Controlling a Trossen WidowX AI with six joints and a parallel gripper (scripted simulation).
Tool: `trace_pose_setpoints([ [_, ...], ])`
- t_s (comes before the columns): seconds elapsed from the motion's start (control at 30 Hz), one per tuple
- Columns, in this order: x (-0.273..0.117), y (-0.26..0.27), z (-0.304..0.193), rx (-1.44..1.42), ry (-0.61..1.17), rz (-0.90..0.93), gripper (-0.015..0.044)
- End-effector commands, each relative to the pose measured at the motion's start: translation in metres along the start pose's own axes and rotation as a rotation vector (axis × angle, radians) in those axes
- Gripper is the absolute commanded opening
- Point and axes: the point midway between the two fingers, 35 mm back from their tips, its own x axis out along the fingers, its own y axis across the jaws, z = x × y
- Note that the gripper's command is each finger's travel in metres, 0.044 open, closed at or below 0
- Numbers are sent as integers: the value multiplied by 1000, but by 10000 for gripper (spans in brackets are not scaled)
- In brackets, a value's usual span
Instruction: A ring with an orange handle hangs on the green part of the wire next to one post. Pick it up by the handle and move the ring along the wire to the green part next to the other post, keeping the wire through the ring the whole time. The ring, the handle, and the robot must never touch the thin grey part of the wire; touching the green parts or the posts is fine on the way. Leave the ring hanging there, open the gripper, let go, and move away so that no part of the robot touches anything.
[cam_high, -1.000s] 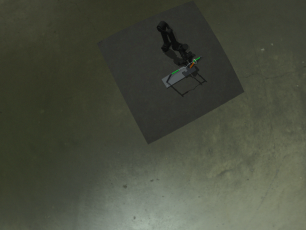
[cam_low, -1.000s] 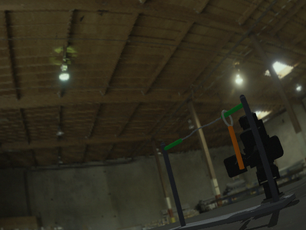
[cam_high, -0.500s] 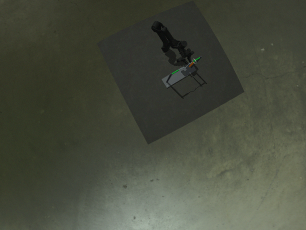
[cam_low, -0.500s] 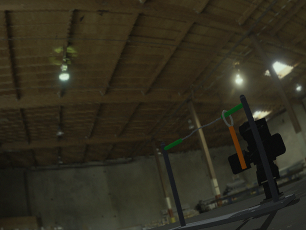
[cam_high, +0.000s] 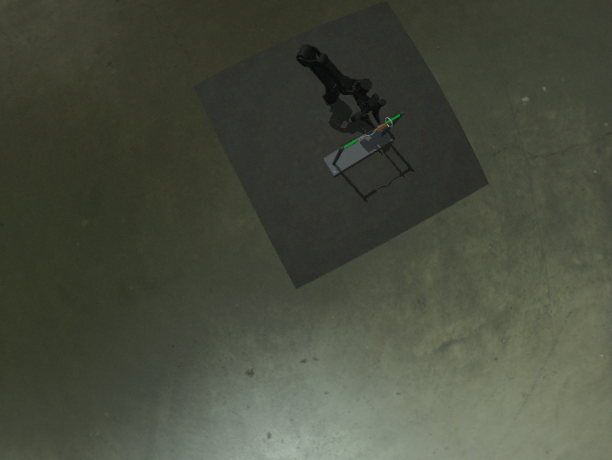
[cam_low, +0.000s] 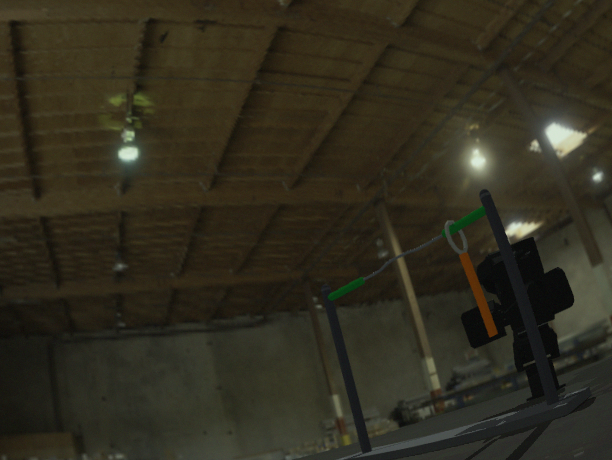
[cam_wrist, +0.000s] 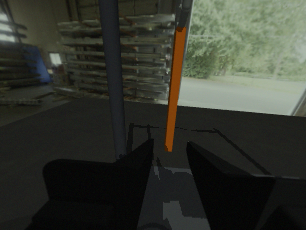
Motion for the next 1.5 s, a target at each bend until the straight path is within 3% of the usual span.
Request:
trace_pose_setpoints([
  [0.0, -1, -1, 0, 4, 0, -4, 160],
  [0.4, -1, -1, 0, 4, 0, -4, 160],
  [0.77, -44, -3, -1, 1, -1, 0, 440],
  [1.47, -44, -3, -1, 1, -1, 0, 440],
])
